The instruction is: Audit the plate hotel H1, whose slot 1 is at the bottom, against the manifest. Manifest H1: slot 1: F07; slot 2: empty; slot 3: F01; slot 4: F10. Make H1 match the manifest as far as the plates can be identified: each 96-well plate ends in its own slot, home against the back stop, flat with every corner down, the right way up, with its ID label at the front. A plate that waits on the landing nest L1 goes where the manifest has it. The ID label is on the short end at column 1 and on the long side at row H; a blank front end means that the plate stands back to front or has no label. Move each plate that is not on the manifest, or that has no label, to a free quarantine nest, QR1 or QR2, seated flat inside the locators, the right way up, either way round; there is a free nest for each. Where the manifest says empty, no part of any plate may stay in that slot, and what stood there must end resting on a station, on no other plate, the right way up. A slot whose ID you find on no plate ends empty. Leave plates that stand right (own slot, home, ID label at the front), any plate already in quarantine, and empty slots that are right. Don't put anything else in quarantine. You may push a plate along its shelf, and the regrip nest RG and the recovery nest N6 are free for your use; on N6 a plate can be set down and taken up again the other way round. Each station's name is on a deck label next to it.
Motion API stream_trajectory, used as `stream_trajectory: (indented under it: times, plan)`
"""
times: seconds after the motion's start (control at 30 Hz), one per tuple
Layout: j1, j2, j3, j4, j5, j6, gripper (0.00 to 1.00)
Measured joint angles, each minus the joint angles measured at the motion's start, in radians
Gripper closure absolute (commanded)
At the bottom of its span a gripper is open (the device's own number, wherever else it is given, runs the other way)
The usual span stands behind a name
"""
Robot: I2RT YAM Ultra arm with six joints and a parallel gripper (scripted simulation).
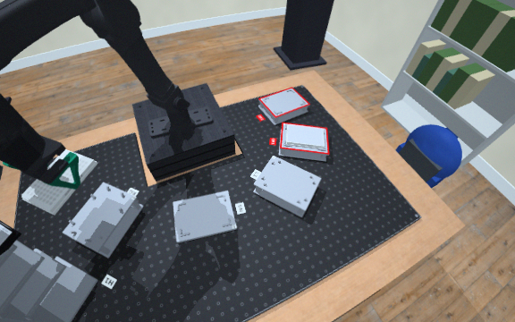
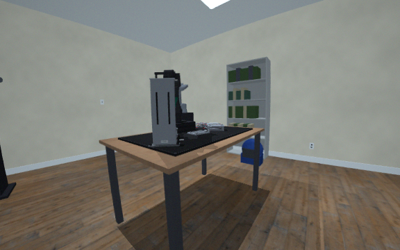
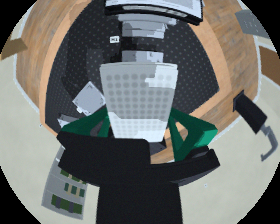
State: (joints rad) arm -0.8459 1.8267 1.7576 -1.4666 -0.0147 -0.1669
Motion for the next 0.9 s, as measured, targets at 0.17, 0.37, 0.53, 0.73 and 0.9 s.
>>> stream_trajectory:
  times: [0.17,0.37,0.53,0.73,0.9]
  plan:
    - [0.057,-0.010,-0.021,-0.003,0.001,-0.029,0.14]
    - [0.104,-0.026,-0.034,-0.001,0.003,-0.063,0.14]
    - [0.140,-0.035,-0.046,-0.001,0.005,-0.090,0.14]
    - [0.194,-0.043,-0.051,0.000,0.006,-0.138,0.14]
    - [0.190,-0.047,-0.051,0.000,0.007,-0.198,0.14]
